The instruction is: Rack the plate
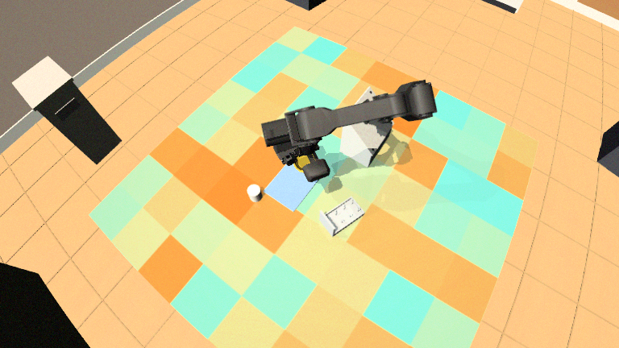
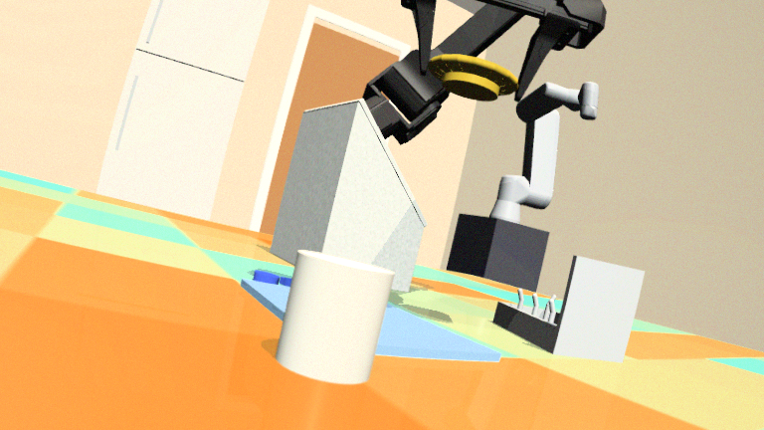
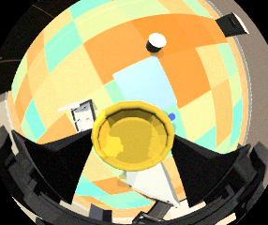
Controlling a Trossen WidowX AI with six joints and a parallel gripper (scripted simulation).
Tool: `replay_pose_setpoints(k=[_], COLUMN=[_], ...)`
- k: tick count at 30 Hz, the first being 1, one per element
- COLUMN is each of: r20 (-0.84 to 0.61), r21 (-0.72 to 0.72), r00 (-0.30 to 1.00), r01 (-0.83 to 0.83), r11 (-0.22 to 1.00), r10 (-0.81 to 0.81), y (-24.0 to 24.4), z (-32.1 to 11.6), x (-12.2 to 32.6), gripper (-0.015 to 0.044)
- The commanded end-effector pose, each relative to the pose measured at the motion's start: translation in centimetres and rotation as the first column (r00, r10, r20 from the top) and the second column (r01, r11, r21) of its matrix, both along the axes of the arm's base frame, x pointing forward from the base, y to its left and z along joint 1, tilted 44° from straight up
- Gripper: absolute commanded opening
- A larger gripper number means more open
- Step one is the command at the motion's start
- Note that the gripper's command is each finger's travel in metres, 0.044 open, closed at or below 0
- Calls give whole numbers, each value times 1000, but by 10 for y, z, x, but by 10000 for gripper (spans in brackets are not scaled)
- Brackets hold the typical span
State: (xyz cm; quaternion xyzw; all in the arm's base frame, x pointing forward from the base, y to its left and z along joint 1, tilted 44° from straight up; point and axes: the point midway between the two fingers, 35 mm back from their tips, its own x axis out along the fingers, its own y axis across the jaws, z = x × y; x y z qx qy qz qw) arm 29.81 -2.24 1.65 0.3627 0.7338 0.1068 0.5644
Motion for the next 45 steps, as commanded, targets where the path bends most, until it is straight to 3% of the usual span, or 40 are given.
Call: replay_pose_setpoints(k=[1, 13, 25, 38, 45], r20=[-76, -319, -508, -612, -603], r21=[-14, -112, -266, -458, -473], r00=[992, 862, 590, 225, 218], r01=[96, 379, 586, 680, 677], r11=[995, 919, 765, 572, 564], r10=[-97, -395, -628, -758, -768], y=[14, 56, 93, 123, 125], z=[17, 59, 92, 116, 114], x=[-5, -29, -63, -106, -108], gripper=[0, 0, 0, 0, 0])
